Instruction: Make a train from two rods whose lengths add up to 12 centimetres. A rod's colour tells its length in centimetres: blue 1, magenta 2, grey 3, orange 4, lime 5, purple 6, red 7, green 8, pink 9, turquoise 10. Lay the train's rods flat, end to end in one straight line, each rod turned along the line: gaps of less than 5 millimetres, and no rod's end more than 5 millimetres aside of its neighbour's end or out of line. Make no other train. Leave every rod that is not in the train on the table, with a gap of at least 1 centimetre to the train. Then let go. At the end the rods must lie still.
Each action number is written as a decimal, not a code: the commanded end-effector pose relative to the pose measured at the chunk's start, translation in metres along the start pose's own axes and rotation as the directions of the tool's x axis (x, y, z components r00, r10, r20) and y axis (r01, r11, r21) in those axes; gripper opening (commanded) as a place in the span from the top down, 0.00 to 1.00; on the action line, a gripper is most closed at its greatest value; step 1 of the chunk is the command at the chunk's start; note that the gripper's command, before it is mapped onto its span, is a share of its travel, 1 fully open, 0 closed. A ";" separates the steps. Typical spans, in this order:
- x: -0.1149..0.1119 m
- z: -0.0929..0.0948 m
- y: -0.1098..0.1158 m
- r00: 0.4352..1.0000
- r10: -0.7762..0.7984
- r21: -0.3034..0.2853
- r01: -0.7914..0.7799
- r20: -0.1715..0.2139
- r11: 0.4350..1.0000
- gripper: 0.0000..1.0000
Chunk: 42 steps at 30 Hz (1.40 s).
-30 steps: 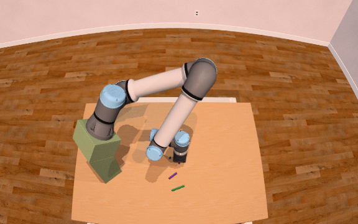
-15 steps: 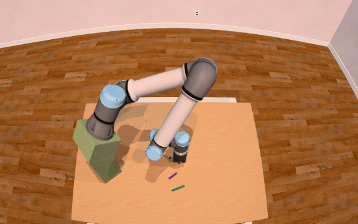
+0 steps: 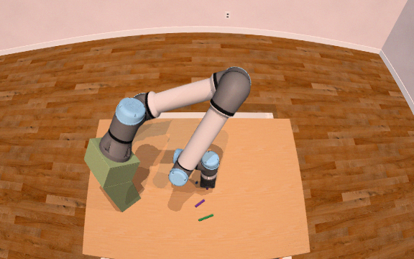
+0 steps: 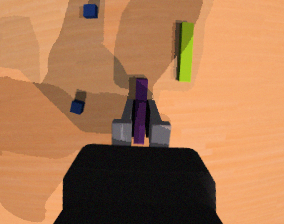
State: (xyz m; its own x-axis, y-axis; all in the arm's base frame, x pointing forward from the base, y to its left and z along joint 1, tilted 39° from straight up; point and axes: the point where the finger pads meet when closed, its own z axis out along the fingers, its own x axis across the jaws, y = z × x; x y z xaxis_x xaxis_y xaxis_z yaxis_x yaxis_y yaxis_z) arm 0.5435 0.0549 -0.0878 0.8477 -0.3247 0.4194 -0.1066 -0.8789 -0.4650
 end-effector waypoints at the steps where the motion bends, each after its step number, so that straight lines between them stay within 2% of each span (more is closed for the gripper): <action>1: 0.001 -0.001 0.000 1.000 -0.002 -0.001 0.002 -0.001 1.000 0.76; 15: 0.000 -0.026 0.000 1.000 0.001 0.000 -0.001 -0.001 1.000 0.76; 30: 0.000 -0.084 0.000 1.000 0.001 0.000 -0.001 -0.001 1.000 0.76; 42: 0.000 -0.100 0.000 1.000 0.001 0.000 -0.001 -0.001 1.000 0.76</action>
State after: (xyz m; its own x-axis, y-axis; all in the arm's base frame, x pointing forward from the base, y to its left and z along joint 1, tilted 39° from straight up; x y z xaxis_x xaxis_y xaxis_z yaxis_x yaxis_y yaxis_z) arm 0.4950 0.0217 -0.0132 0.8460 -0.3249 0.4228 -0.1068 -0.8801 -0.4626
